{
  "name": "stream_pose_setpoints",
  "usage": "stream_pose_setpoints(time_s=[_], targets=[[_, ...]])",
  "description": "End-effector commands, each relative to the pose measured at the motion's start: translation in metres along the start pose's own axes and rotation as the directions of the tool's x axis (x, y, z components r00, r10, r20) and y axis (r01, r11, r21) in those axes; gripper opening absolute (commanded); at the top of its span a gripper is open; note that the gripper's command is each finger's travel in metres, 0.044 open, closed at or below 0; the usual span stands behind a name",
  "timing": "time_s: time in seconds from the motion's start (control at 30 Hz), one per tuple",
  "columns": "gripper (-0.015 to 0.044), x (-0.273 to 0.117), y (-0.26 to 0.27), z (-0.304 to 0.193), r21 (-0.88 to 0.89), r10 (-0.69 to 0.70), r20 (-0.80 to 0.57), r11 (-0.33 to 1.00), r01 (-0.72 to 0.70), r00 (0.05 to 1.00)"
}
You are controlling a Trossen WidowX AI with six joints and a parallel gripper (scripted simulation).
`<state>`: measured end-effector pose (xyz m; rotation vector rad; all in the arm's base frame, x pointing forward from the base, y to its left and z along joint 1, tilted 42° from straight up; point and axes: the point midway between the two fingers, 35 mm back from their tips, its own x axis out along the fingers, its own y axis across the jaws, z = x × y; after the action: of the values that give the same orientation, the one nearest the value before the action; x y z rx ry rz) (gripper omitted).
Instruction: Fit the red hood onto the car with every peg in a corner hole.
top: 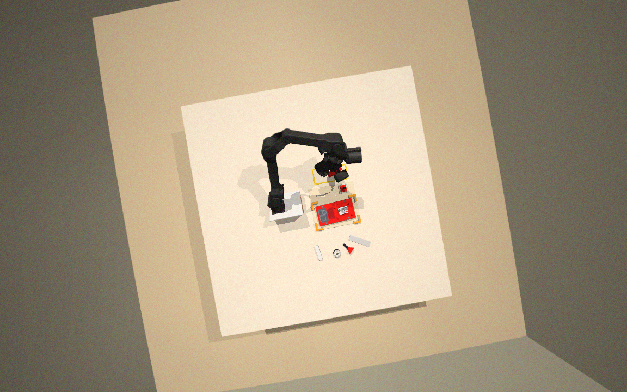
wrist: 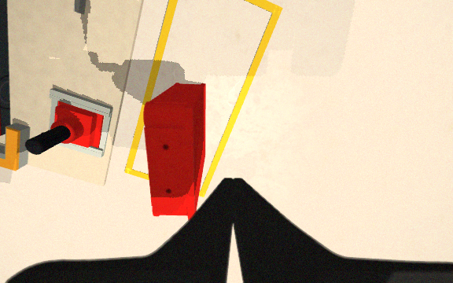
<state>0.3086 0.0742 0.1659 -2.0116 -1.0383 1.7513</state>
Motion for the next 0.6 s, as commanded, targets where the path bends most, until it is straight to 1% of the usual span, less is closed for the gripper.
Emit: stream_pose_setpoints(time_s=[0.0,0.23,0.57], targets=[[0.0,0.011,-0.002,0.0,0.003,-0.006,0.005,1.0,0.006,1.0],[0.0,0.038,-0.003,0.001,0.002,-0.008,0.004,1.0,0.008,1.0],[0.0,0.039,0.003,0.001,0.002,-0.007,0.004,1.0,0.007,1.0]])
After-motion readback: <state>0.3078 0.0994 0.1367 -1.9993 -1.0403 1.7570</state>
